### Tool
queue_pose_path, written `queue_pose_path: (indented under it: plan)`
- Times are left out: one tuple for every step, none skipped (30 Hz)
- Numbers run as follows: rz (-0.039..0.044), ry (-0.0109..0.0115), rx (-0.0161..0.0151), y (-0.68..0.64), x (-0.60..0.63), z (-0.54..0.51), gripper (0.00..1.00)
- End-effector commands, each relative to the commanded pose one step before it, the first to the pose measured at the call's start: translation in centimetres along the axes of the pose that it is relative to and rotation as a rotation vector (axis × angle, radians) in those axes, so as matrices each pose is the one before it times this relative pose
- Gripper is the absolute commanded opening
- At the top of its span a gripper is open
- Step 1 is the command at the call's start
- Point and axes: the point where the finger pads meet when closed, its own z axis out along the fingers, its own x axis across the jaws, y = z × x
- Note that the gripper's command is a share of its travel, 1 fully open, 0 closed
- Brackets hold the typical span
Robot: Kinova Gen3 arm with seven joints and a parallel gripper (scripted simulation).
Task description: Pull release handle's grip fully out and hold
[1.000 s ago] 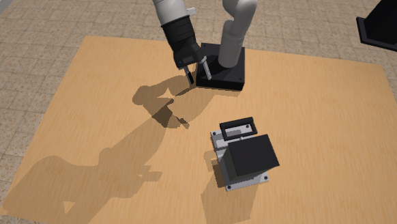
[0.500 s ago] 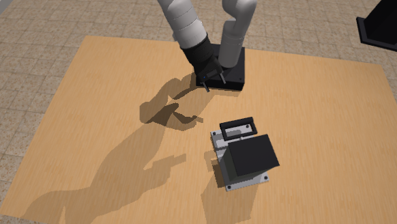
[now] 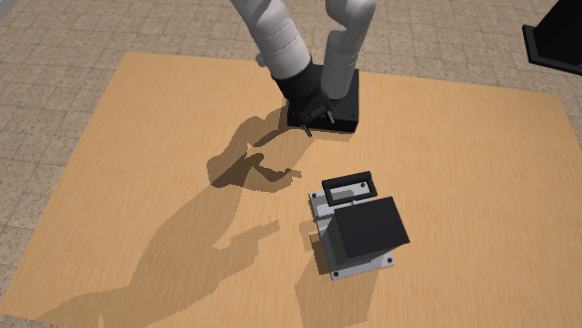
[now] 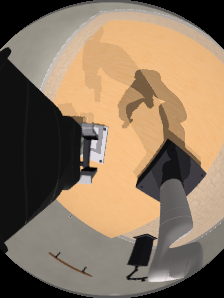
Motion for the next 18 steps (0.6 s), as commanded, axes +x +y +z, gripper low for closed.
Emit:
queue_pose_path:
  plan:
    - [-0.04962,0.00802,0.03160,0.041,0.289,0.521,1.00]
    - [0.00000,0.00000,0.00000,0.000,0.000,0.000,1.00]
    - [0.00000,0.00000,0.00000,0.000,0.000,0.000,1.00]
    - [0.00000,0.00000,0.00000,0.000,0.000,0.000,1.00]
    - [0.00000,0.00000,0.00000,0.000,0.000,0.000,1.00]
    - [0.00000,0.00000,0.00000,0.000,0.000,0.000,1.00]
    - [0.00000,0.00000,0.00000,0.000,0.000,0.000,1.00]
    - [-0.06390,0.00520,0.04219,-0.136,0.162,0.546,1.00]
    - [0.00000,0.00000,0.00000,0.000,0.000,0.000,1.00]
    - [0.00000,0.00000,0.00000,0.000,0.000,0.000,1.00]
    - [0.00000,0.00000,0.00000,0.000,0.000,0.000,1.00]
    - [0.00000,0.00000,0.00000,0.000,0.000,0.000,1.00]
    - [0.00000,0.00000,0.00000,0.000,0.000,0.000,1.00]
    - [0.00000,0.00000,0.00000,0.000,0.000,0.000,1.00]
    - [-0.06503,0.00429,0.04080,-0.062,0.113,0.516,1.00]
    - [0.00000,0.00000,0.00000,0.000,0.000,0.000,1.00]
    - [0.00000,0.00000,0.00000,0.000,0.000,0.000,1.00]
    - [0.00000,0.00000,0.00000,0.000,0.000,0.000,1.00]
